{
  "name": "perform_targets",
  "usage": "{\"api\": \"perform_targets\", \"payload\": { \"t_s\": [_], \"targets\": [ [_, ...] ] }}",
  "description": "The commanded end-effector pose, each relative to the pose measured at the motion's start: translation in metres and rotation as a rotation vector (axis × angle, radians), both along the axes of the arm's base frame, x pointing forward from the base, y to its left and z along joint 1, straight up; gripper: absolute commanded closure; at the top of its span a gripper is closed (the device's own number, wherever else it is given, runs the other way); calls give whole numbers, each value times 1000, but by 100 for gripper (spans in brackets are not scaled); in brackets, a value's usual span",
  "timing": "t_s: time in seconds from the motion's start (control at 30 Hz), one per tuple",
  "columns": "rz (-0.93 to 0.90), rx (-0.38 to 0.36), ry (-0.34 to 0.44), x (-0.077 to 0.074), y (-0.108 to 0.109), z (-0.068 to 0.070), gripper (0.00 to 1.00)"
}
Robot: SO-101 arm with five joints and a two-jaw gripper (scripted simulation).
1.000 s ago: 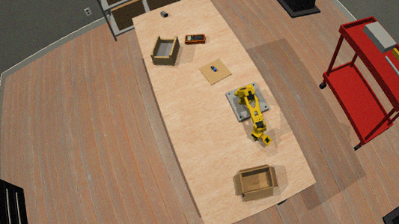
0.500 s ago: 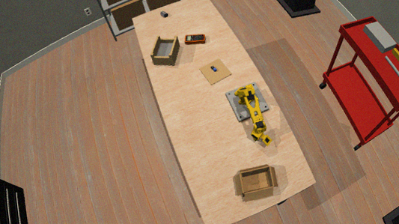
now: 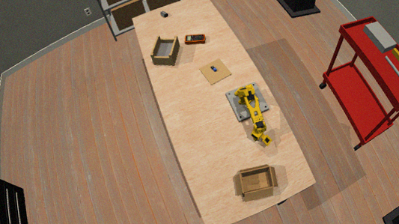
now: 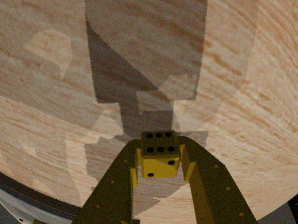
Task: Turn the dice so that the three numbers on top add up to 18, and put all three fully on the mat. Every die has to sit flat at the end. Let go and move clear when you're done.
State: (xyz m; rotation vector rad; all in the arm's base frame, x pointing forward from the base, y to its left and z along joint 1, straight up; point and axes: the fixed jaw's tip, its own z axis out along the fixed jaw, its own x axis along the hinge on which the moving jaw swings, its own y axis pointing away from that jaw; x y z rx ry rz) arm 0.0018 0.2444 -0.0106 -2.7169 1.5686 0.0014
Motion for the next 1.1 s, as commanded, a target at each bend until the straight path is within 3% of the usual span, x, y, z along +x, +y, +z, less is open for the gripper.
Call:
{"api": "perform_targets", "payload": {
  "t_s": [0.0,0.63,1.07],
  "targets": [
    [3,-16,2,1,-1,1,100],
    [3,-16,2,0,-2,43,100],
    [3,-16,2,-1,-2,46,100]
  ]
}}
